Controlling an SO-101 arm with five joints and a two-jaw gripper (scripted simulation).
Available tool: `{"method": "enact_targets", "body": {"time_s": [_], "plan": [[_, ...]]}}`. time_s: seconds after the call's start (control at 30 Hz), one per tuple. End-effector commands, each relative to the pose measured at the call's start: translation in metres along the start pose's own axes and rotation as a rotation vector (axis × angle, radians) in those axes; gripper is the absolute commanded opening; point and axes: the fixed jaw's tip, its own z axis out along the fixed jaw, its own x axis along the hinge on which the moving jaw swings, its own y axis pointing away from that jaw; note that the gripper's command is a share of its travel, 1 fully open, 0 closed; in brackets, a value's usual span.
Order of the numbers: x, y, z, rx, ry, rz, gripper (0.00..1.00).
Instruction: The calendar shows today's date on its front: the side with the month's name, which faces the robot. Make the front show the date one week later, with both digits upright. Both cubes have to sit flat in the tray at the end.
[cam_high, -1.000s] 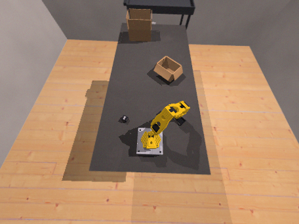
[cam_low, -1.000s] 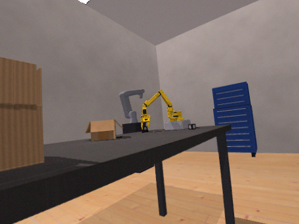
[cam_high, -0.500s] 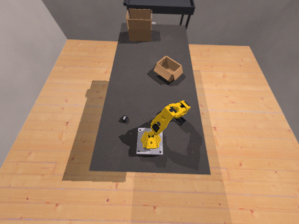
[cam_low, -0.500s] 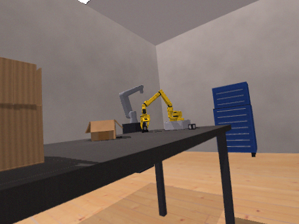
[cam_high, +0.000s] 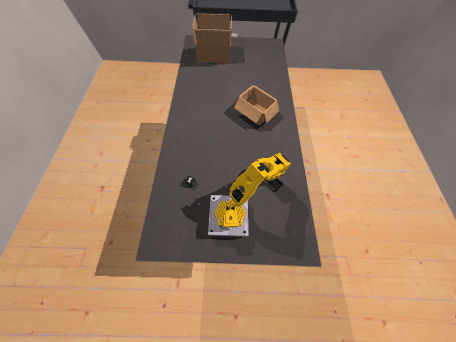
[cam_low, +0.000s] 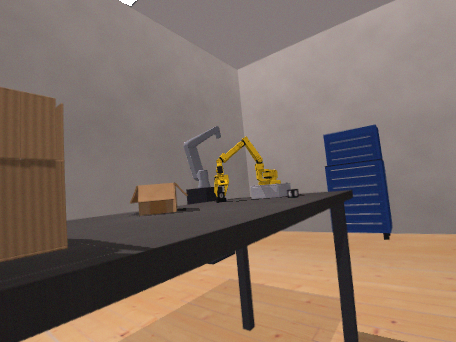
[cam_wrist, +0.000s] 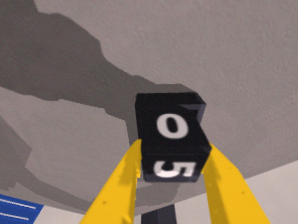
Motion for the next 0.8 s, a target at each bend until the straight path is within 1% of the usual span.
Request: {"method": "enact_targets", "body": {"time_s": [0.0, 0.77], "plan": [[0.0008, -0.0037, -0.0041, 0.019, 0.0, 0.015, 0.0], [0.001, -0.0052, -0.0084, 0.019, 0.0, 0.015, 0.0]]}}
